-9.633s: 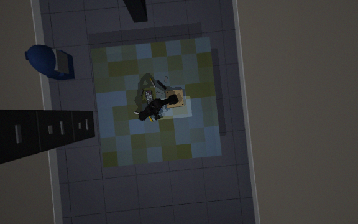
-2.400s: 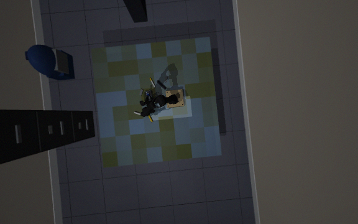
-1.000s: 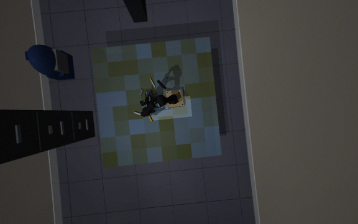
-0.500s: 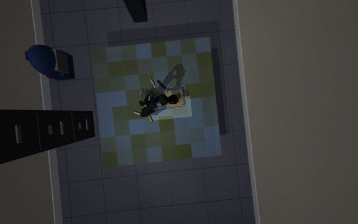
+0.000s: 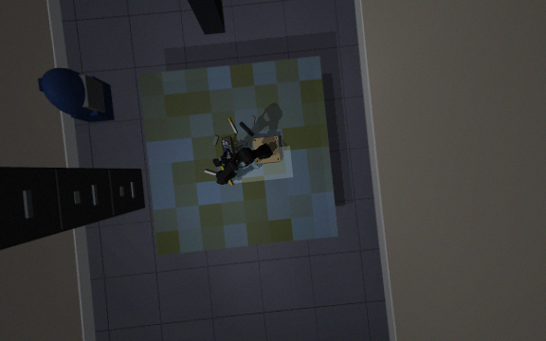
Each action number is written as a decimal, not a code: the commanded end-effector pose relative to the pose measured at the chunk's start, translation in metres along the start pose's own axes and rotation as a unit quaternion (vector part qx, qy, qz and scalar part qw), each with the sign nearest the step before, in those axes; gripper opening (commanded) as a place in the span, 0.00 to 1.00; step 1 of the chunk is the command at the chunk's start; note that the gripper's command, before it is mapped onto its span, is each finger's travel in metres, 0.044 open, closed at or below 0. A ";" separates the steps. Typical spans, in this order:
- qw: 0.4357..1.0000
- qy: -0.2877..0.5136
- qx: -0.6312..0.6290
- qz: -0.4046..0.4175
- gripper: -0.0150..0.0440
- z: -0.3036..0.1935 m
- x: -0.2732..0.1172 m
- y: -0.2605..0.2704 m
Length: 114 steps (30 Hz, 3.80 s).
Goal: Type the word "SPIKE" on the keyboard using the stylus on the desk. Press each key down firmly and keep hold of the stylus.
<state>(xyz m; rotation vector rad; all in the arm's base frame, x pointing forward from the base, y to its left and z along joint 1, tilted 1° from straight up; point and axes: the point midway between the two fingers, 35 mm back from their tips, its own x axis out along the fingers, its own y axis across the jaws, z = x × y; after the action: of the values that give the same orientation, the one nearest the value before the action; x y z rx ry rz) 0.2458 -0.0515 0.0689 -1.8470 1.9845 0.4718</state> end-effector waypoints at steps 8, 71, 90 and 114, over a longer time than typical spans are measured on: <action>1.000 0.000 0.000 0.002 0.34 0.014 0.007 0.001; 1.000 -0.001 0.000 0.002 0.39 -0.002 -0.003 0.000; 1.000 -0.007 -0.001 -0.002 0.25 -0.020 0.035 -0.024; 1.000 0.003 0.002 0.001 0.39 -0.027 0.078 -0.038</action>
<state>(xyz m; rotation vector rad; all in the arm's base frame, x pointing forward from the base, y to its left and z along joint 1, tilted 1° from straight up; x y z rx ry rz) 0.2770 -0.1345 0.0569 -1.8423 1.9883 0.4595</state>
